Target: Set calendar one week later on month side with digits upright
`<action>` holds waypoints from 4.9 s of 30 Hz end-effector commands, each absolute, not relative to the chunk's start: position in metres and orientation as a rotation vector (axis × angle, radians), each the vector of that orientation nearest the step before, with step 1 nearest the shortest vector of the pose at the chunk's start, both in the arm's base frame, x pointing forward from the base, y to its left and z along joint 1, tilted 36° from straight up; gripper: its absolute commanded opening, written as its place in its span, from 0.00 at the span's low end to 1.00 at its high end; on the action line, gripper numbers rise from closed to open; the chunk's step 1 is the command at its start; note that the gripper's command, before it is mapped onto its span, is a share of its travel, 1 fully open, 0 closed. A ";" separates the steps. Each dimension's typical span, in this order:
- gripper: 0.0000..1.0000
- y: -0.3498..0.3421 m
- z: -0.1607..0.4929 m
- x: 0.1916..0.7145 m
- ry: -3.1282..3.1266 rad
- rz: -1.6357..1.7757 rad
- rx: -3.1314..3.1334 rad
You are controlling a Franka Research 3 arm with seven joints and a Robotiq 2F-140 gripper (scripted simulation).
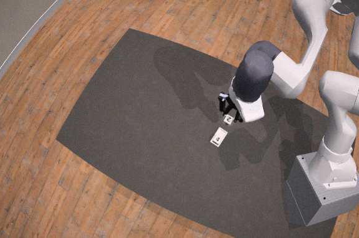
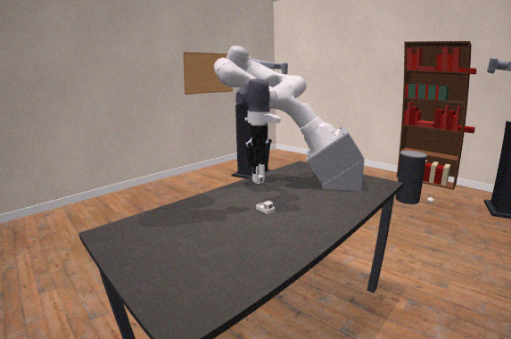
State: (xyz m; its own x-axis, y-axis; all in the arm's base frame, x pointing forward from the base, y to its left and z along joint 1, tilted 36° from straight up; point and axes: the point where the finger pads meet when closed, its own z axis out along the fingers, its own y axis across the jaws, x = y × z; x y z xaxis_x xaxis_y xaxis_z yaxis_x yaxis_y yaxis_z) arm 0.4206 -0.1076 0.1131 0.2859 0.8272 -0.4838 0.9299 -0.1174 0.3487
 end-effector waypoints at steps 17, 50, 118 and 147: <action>0.16 -0.090 0.099 0.429 1.482 -0.202 2.052; 0.16 -0.125 0.046 0.444 1.482 -0.202 2.051; 0.16 -0.127 0.047 0.444 1.476 -0.200 2.055; 0.16 -0.132 0.040 0.446 1.476 -0.200 2.055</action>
